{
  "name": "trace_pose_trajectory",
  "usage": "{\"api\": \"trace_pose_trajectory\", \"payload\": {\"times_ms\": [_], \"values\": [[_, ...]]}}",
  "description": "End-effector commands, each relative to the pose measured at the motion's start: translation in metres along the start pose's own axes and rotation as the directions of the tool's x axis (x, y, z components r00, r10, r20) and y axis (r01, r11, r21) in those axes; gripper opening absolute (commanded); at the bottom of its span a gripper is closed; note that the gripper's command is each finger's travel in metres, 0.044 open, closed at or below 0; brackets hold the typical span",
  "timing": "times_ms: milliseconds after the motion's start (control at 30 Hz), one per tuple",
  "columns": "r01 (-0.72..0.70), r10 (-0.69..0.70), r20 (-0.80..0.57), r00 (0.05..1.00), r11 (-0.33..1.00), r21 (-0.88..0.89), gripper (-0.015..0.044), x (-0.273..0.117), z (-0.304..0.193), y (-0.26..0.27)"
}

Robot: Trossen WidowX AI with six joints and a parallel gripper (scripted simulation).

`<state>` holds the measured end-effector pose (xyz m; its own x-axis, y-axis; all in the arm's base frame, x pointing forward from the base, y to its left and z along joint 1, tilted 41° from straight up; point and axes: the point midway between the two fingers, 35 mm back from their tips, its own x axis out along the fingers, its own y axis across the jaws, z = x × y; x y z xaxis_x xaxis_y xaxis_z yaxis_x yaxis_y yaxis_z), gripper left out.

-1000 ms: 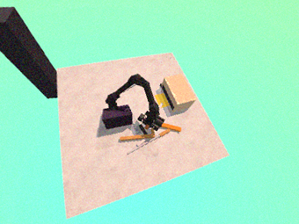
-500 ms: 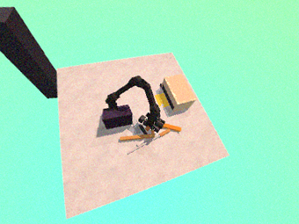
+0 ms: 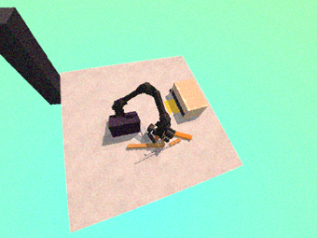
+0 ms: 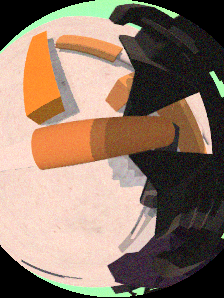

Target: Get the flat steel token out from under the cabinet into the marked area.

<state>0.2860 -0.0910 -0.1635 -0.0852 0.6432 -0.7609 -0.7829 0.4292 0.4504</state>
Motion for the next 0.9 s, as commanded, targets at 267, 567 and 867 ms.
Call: {"api": "trace_pose_trajectory", "payload": {"times_ms": [267,567,867], "values": [[0.008,-0.008,0.000,1.000,0.999,0.046,0.0000,-0.0016,-0.0043,-0.0059],[0.008,-0.008,0.000,1.000,0.993,0.117,0.0000,-0.0016,-0.0044,-0.0060],[0.008,-0.008,0.001,1.000,0.986,0.164,0.0000,-0.0016,0.0035,-0.0075]]}}
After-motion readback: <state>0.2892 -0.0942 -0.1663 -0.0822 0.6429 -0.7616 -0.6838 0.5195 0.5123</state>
